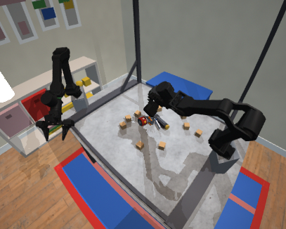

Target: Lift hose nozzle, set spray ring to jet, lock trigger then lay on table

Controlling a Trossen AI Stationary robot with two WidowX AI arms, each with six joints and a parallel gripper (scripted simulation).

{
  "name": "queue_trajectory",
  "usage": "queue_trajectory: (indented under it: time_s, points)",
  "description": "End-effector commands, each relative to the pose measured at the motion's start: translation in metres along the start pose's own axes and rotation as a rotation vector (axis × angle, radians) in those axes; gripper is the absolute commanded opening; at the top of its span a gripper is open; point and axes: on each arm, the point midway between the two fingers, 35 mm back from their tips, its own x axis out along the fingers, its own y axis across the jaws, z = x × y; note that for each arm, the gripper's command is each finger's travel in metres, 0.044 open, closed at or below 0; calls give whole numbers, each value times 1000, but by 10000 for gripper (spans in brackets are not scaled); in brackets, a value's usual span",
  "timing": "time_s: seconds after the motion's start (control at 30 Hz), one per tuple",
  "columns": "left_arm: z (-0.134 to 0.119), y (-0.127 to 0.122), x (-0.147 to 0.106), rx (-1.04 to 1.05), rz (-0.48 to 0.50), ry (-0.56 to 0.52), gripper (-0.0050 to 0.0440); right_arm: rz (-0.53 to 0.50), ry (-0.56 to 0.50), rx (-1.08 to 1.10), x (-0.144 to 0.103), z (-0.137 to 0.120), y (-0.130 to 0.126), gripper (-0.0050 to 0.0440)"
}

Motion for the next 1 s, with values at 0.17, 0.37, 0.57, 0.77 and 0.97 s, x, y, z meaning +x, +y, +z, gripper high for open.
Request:
queue_trajectory:
  time_s: [0.17,0.37,0.57,0.77,0.97]
  points:
    - [8,0,-2,-2,0,-18,366,-5,-26,3,-2,10,-2,406]
    - [8,0,-2,-2,0,-18,366,-5,-26,3,-2,10,-2,406]
    - [8,0,-2,-2,0,-18,366,-5,-26,3,-2,10,-2,406]
    - [-13,2,24,-8,57,145,366,-5,-26,3,-2,10,-2,406]
    - [-37,4,40,1,111,293,366,-5,-26,3,-2,10,-2,406]
